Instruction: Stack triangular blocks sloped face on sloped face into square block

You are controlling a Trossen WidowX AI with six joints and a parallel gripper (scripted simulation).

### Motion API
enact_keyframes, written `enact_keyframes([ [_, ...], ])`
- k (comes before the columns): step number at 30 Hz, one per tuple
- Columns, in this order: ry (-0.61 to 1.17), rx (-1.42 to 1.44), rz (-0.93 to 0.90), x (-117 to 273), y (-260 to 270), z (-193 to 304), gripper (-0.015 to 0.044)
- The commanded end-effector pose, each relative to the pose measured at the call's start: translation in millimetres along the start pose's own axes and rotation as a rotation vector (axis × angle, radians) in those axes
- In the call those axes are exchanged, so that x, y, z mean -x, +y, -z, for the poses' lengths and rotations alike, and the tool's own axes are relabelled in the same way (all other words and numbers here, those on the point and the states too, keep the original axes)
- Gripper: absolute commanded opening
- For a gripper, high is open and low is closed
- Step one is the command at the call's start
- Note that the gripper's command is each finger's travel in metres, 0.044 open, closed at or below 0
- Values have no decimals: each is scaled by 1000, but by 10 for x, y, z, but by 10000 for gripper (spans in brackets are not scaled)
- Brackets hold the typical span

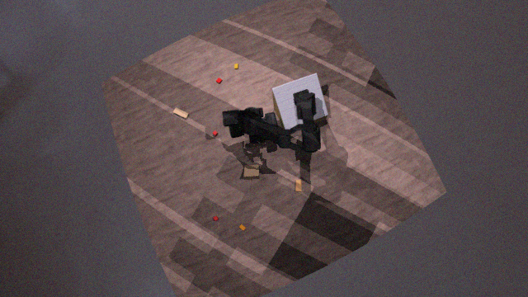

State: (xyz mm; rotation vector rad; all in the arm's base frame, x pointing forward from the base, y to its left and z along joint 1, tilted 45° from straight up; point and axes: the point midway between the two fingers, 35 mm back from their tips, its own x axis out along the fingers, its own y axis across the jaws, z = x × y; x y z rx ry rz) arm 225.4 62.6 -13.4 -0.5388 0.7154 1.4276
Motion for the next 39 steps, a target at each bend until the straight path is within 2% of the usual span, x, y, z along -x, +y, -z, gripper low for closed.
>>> enact_keyframes([
  [1, -7, -7, -4, -80, 13, -10, 440],
  [26, -21, -5, -8, -439, 80, -67, 440],
  [32, -21, -5, -8, -439, 80, -67, 282],
  [39, -21, -5, -8, -439, 80, -67, 236],
])
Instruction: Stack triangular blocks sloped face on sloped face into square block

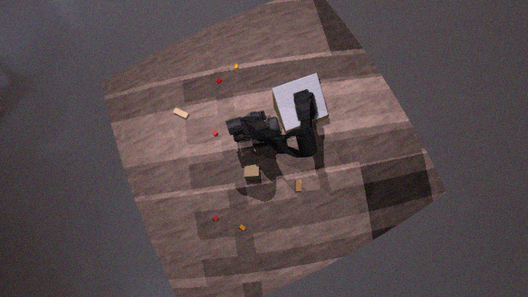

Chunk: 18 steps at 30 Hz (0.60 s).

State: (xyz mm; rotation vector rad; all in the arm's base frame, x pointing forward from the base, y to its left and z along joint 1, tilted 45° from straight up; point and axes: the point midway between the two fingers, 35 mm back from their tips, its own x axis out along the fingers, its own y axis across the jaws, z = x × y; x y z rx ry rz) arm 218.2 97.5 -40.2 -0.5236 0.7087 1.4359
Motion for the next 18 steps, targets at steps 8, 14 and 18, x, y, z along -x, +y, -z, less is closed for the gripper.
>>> enact_keyframes([
  [8, -3, -2, 0, 91, -6, -2, 45],
  [14, 1, 0, 0, 302, -3, 4, 0],
  [18, 1, 0, 0, 302, -3, 4, 0],
])
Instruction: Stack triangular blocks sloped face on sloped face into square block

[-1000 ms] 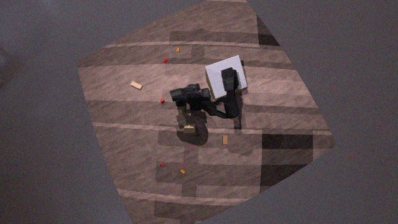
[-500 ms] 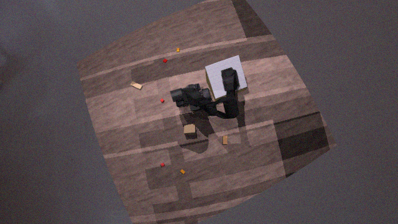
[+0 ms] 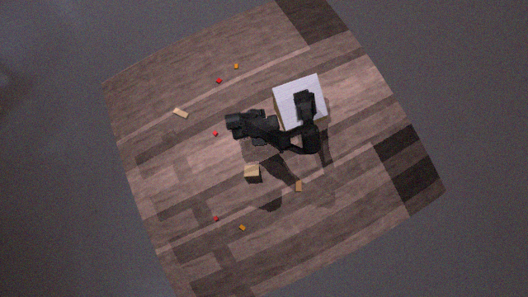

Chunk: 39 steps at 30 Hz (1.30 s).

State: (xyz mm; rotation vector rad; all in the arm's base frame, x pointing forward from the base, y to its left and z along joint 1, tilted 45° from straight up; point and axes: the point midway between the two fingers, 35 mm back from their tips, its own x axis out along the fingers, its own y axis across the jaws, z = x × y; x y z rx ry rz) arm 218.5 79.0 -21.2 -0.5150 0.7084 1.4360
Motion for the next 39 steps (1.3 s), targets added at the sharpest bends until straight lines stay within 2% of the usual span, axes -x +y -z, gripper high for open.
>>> enact_keyframes([
  [1, 7, 5, 2, 37, -2, 5, 0],
  [6, 3, 37, -2, 17, 3, 3, 0],
  [17, 2, 291, -3, 7, 2, 1, 0],
  [39, 0, 255, -6, -255, 10, 0, 0],
])
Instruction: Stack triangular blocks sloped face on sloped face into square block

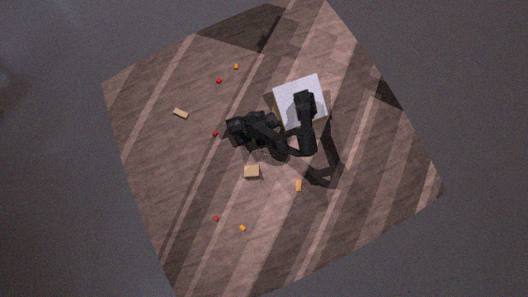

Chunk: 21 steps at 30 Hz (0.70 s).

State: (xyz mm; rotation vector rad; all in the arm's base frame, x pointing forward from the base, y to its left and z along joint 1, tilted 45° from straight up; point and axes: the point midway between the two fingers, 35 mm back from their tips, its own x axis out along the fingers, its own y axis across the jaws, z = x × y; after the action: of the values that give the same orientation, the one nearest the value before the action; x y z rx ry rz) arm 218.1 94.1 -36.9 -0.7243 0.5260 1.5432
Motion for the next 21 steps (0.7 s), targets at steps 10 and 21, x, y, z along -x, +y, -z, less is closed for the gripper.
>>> enact_keyframes([
  [10, -1, -4, -1, -20, 6, 0, 184],
  [21, -1, -4, -1, -20, 6, 0, 440],
])
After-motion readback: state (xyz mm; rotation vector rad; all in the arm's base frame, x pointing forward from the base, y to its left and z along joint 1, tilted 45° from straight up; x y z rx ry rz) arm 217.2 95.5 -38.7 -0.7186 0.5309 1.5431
